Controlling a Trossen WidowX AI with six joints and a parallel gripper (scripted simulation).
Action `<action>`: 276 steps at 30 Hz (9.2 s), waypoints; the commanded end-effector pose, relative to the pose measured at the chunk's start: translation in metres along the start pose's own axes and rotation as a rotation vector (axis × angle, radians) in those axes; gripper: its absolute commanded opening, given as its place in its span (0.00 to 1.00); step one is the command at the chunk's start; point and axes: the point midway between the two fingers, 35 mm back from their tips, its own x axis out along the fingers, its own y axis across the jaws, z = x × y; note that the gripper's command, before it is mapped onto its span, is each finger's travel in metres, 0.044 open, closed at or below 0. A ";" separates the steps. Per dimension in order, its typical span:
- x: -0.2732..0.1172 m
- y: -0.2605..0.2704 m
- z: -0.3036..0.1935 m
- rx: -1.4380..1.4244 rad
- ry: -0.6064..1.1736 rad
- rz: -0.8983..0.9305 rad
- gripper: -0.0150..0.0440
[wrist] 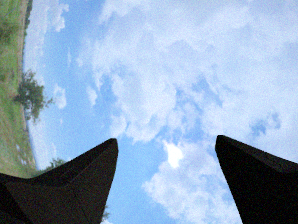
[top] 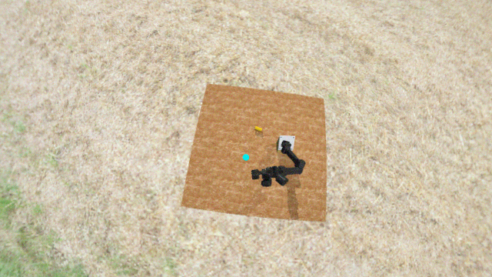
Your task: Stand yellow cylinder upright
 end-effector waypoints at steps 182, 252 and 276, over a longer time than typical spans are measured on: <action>-0.386 0.361 -0.426 0.982 2.249 1.364 0.43; -0.349 0.380 -0.244 0.991 2.296 1.313 0.43; -0.364 0.390 -0.251 0.858 2.217 1.224 0.43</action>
